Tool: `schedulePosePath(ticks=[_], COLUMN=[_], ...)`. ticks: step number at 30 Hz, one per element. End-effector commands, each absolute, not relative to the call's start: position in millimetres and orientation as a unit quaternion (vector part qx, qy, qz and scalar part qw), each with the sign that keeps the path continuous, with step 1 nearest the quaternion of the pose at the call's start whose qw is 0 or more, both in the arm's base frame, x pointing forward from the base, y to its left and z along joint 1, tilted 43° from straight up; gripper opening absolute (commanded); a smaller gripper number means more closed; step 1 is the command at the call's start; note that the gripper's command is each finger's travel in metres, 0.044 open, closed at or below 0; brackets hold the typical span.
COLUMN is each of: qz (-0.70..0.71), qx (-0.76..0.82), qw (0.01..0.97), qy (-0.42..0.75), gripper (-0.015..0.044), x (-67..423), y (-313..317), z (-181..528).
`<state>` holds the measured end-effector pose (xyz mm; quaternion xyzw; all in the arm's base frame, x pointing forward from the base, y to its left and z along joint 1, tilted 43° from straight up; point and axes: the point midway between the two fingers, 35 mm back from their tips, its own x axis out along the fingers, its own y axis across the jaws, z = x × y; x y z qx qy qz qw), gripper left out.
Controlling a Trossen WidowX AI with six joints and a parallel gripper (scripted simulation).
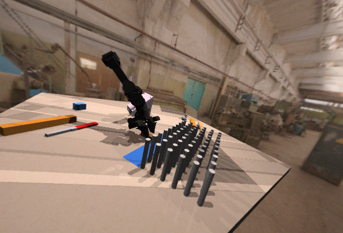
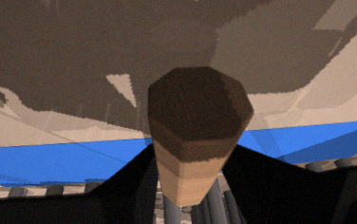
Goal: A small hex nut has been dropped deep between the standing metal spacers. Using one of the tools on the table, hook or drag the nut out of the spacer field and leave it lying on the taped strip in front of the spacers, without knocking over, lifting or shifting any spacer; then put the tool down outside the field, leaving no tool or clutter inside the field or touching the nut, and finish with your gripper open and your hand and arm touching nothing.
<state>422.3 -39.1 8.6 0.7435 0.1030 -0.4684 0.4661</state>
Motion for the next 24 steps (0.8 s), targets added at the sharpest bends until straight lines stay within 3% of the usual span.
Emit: schedulePosePath(ticks=[1,24], qz=[-0.466,-0.466], qx=[0.743,0.743], qw=[0.467,0.467], qy=[0.110,0.109], gripper=[0.0000,0.0000], x=[422,410], y=[-38,-41], z=[6,6])
